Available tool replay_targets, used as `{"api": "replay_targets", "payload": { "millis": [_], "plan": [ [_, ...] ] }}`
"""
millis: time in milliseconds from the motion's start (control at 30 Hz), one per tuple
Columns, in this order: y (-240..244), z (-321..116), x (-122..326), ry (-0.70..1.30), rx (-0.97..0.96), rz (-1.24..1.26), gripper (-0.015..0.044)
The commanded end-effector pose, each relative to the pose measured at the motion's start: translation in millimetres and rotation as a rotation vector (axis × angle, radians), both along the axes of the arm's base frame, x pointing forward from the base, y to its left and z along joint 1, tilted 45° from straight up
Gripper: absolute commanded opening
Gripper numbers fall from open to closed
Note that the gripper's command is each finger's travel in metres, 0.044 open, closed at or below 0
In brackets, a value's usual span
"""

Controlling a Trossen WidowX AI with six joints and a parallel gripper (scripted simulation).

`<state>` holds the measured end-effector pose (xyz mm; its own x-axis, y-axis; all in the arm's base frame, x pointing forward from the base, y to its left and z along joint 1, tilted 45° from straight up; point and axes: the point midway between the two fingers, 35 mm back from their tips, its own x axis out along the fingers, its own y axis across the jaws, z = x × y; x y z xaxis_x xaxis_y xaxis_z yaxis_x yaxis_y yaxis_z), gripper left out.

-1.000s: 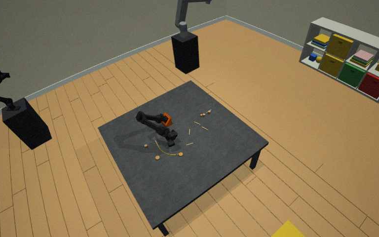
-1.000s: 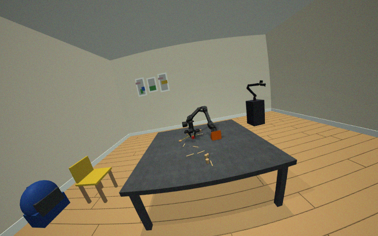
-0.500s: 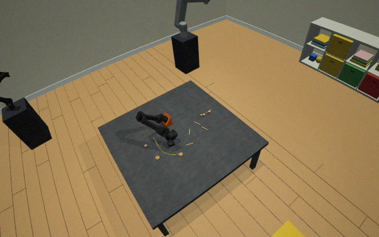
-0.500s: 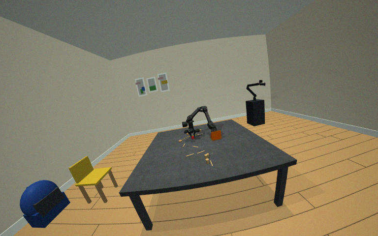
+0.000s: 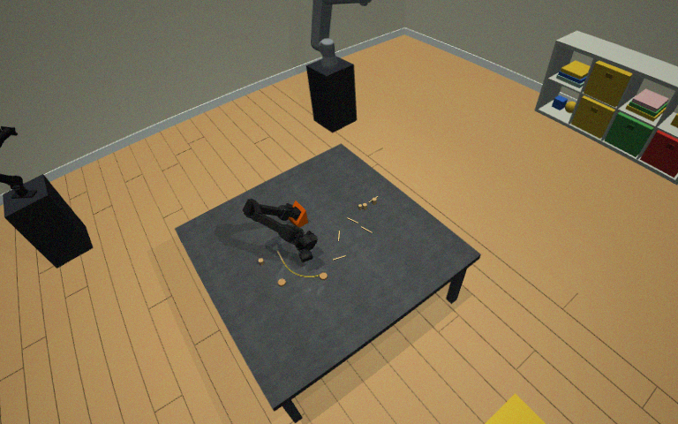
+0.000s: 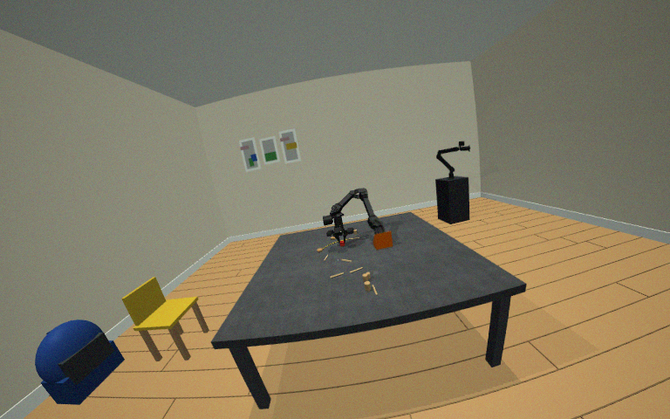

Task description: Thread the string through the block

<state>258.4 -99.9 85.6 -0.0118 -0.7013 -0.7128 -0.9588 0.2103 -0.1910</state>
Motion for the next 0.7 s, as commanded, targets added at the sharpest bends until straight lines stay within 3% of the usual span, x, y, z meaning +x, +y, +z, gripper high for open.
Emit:
{"api": "replay_targets", "payload": {
  "millis": [0,500,667],
  "plan": [
    [2.5,4.1,2.6,-0.012,0.001,-0.002,0.0000],
    [5.8,7.6,2.4,-0.012,0.005,-0.002,0.0000],
    [1.3,9.8,0.5,-0.026,0.093,0.010,0.0000]
  ]
}}
